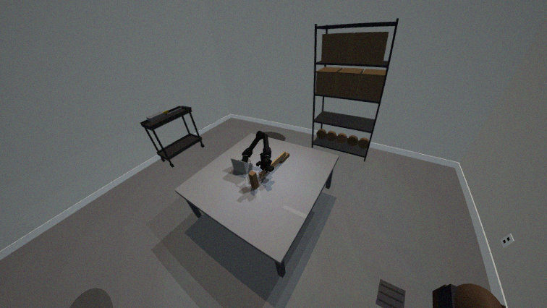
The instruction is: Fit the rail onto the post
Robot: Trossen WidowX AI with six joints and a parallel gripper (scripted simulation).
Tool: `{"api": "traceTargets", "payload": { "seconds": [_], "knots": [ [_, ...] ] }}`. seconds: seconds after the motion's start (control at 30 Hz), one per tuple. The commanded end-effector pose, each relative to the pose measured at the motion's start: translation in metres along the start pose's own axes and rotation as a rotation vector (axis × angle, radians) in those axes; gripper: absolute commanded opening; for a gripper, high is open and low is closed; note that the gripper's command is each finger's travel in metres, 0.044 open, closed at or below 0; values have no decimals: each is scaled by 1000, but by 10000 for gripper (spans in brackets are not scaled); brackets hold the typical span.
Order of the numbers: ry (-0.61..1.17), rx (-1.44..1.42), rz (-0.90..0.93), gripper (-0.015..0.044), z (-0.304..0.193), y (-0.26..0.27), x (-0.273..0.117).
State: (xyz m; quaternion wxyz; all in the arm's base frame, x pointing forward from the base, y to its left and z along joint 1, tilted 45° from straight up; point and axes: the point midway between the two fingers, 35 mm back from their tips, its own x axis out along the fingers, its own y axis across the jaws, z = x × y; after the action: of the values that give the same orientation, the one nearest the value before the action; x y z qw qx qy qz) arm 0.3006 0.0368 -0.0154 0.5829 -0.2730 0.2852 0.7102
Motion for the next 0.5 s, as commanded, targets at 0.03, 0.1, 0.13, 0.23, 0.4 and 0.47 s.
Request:
{"api": "traceTargets", "payload": {
  "seconds": [0.03,0.1,0.13,0.23,0.4,0.47],
  "knots": [
    [-1,2,-7,0,1,-1,-1],
    [-1,2,-7,0,2,-1,0],
    [-1,2,-7,0,2,-1,0],
    [-1,2,-7,0,2,-1,1],
    [-1,2,-7,0,3,0,1],
    [-1,2,-7,0,3,0,1]
  ]
}}
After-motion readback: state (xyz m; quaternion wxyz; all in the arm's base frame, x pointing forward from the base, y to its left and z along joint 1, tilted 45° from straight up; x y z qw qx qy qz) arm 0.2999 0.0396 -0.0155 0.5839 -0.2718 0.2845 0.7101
